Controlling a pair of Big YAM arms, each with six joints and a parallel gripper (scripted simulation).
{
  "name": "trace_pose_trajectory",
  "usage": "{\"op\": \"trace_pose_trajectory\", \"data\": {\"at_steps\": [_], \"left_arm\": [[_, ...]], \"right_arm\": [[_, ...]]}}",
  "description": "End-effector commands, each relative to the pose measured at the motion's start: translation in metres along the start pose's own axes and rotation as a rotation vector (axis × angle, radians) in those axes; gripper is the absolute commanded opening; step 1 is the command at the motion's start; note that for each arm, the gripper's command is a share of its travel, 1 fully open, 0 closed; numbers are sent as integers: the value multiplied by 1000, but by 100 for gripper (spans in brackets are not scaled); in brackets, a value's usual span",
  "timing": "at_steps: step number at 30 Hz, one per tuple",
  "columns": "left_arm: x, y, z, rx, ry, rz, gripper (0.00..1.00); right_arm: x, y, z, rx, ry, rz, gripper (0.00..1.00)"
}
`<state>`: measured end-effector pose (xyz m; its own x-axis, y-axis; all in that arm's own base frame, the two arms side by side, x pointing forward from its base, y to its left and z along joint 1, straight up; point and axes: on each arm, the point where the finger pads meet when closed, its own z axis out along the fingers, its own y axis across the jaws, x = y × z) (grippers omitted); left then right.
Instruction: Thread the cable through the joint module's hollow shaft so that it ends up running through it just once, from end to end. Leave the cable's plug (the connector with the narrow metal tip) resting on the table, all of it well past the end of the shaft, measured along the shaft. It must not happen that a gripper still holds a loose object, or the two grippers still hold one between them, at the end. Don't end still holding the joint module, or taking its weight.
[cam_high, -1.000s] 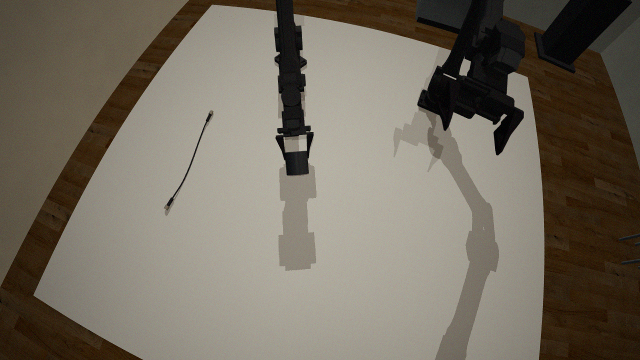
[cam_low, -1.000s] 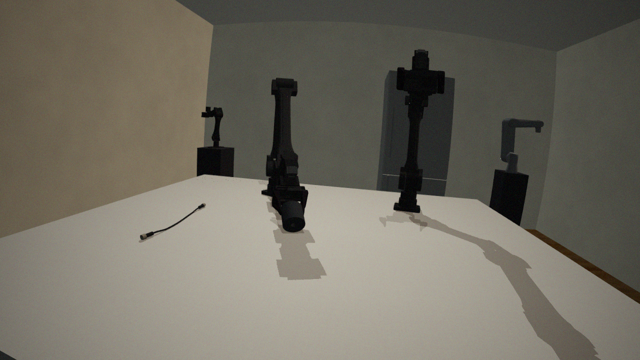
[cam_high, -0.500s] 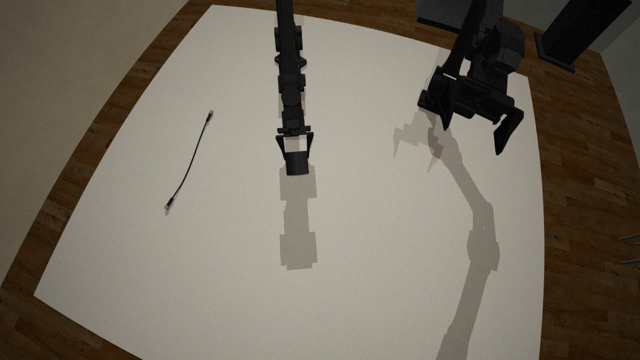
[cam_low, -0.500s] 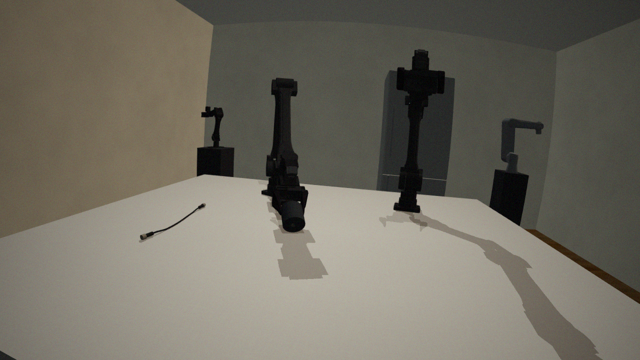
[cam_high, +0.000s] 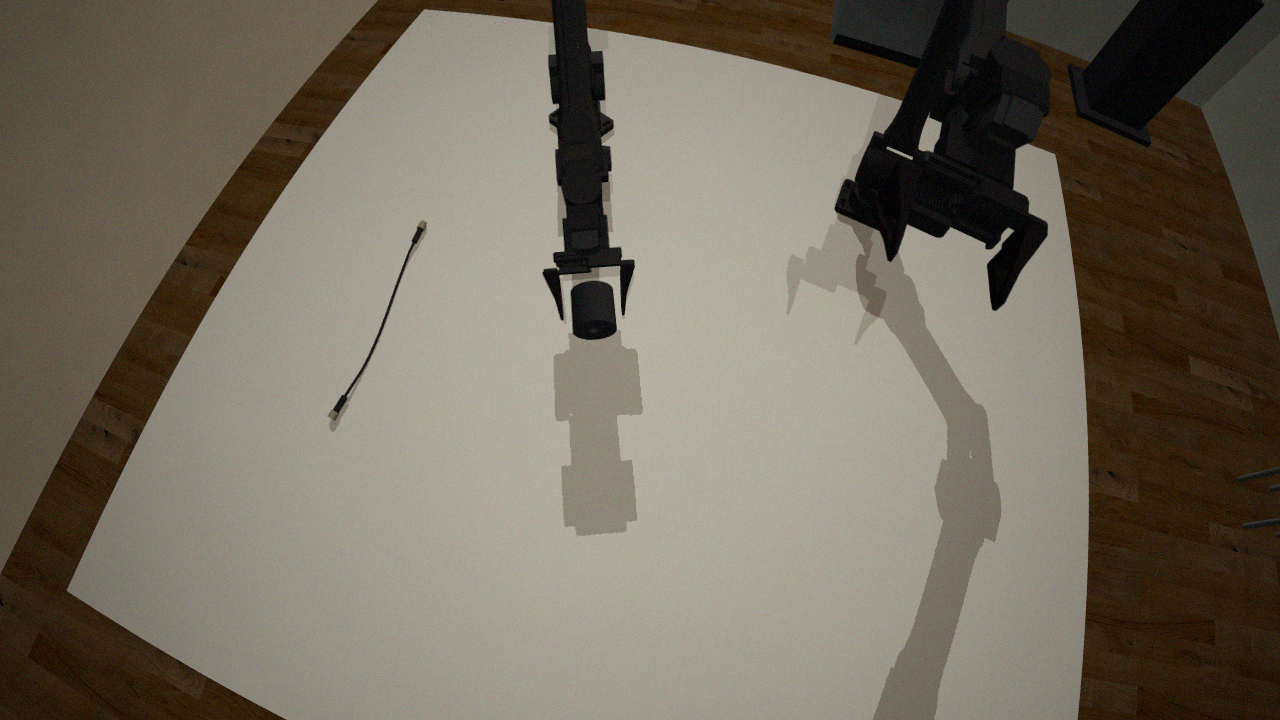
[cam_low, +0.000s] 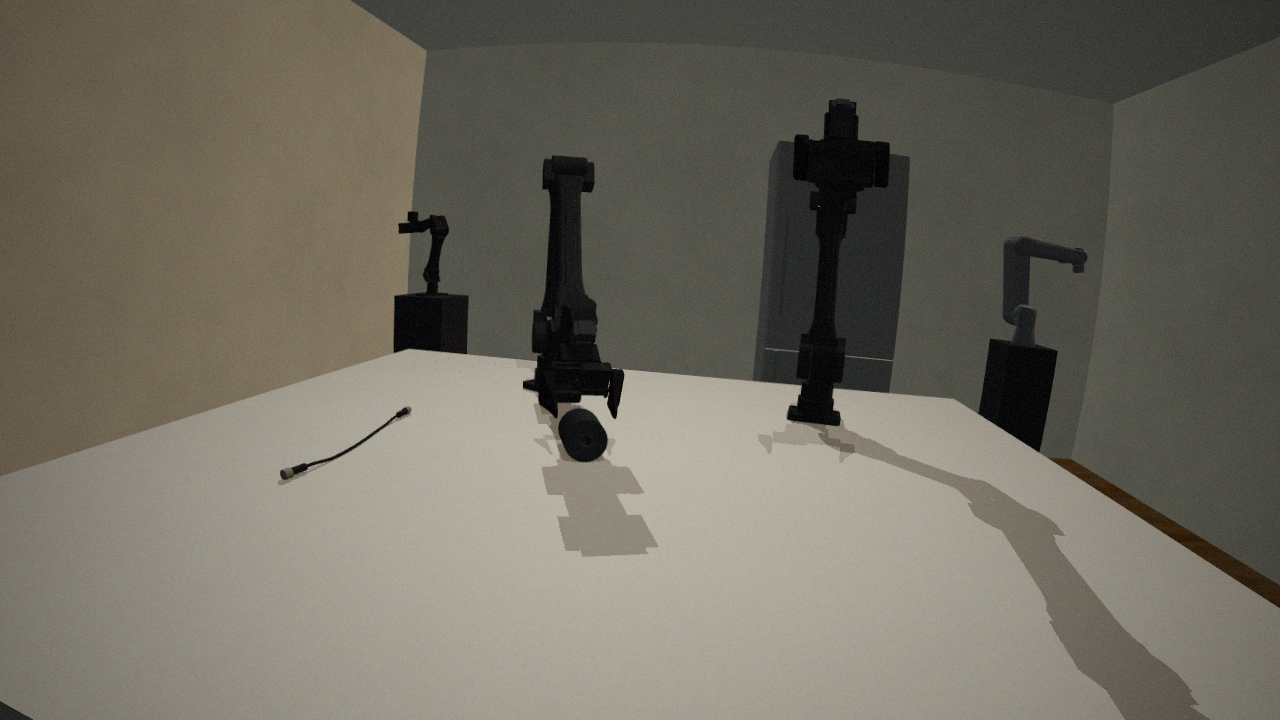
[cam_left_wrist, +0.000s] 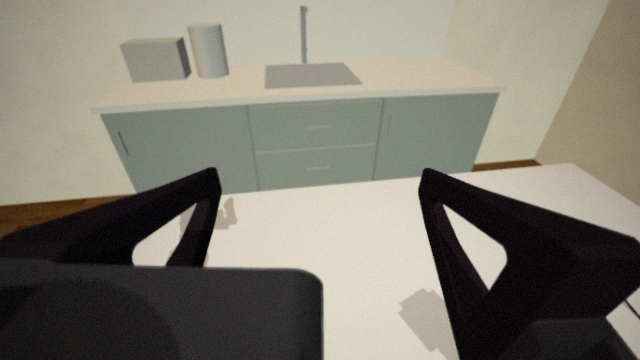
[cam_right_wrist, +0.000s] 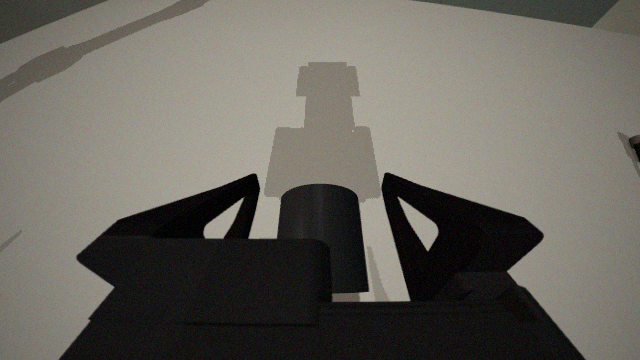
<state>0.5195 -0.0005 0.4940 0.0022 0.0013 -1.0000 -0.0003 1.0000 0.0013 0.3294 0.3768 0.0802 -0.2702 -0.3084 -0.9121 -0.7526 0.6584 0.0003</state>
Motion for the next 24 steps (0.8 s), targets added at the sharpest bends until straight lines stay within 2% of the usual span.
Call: {"op": "trace_pose_trajectory", "data": {"at_steps": [1,4,6,24], "left_arm": [[-13,5,2,-10,-19,-8,100],[-13,5,2,-10,-19,-8,100],[-13,5,2,-10,-19,-8,100],[-13,5,2,-10,-19,-8,100]], "right_arm": [[-16,4,8,-4,-36,-3,96],[-16,4,8,-4,-36,-3,96],[-27,4,4,-4,-59,-3,96],[-23,4,5,-4,-51,-3,96]]}}
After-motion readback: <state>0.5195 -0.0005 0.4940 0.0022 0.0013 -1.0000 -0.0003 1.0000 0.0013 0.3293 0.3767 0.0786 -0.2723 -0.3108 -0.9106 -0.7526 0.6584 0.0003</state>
